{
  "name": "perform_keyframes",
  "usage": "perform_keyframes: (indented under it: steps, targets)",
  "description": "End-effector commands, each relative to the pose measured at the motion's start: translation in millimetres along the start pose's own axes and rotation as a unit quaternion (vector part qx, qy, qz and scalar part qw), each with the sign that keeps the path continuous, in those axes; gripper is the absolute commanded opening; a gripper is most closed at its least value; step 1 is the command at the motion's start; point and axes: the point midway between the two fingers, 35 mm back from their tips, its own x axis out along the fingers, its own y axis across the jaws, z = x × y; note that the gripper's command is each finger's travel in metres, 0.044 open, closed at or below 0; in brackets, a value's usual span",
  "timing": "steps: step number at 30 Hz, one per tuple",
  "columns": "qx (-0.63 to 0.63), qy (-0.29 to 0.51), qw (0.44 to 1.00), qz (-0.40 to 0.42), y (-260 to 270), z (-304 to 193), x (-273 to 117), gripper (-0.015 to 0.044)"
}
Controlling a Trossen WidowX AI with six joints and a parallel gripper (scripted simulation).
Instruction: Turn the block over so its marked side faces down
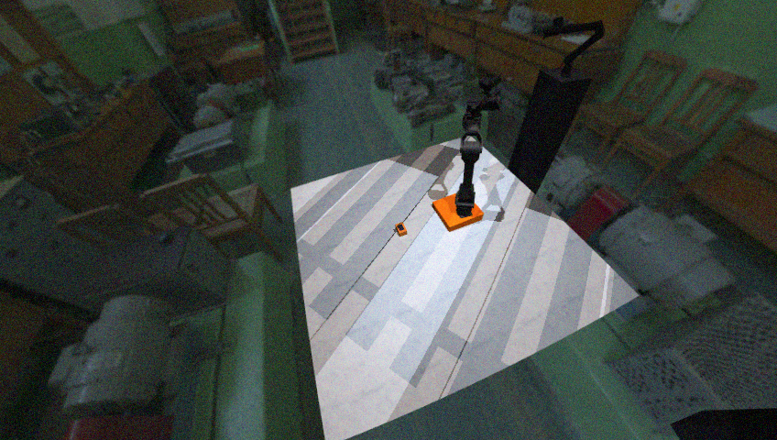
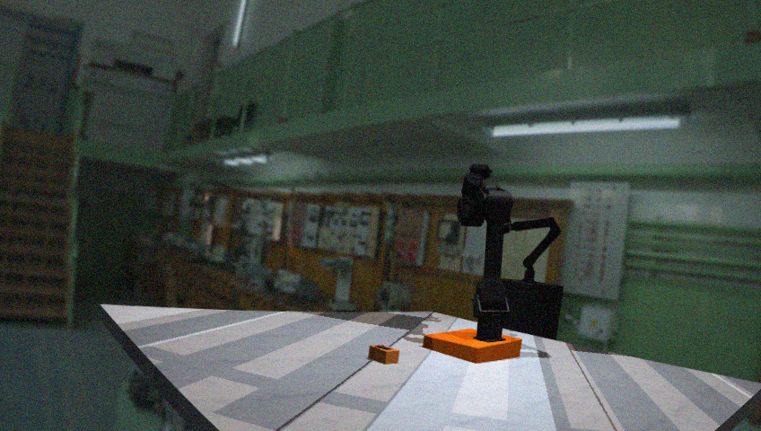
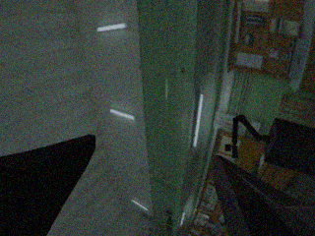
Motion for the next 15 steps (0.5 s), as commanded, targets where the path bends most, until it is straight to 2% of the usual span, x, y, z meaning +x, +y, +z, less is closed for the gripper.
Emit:
perform_keyframes:
  steps: [1, 2, 11, 15]
  targets:
    - [-0.002, 0.002, 1.0, -0.001, 0, -1, 0, 0.0426]
    - [-0.006, 0.006, 1.0, -0.004, -1, -4, -2, 0.044]
    - [-0.11, 0.129, 0.984, -0.056, -19, -75, -43, 0.044]
    - [-0.16, 0.228, 0.957, -0.078, -27, -127, -85, 0.044]
